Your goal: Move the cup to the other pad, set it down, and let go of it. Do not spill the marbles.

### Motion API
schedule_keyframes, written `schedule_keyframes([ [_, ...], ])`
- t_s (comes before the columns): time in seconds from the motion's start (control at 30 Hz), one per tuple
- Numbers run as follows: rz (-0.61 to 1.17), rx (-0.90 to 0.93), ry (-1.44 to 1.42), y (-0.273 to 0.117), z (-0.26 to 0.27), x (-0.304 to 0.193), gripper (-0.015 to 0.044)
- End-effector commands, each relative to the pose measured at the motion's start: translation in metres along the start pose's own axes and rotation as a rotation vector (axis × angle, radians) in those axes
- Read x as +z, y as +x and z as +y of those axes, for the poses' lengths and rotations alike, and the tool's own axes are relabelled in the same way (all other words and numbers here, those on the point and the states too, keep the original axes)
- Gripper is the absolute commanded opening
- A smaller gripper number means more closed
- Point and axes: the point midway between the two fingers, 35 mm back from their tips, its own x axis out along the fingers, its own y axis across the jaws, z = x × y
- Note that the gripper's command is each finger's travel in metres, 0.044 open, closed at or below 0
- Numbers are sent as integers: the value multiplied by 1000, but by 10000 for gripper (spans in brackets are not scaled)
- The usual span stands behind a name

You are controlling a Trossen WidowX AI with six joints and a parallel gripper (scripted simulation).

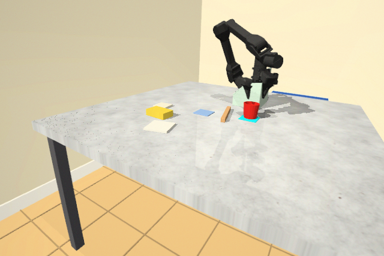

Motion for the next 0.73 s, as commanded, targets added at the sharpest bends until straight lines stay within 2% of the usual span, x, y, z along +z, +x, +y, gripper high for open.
schedule_keyframes([
  [0.0, -10, 4, 8, -11, 0, 3, 440],
  [0.37, -14, 9, 13, -59, -1, 0, 440],
  [0.7, -12, 3, 5, -58, 0, -2, 440],
])
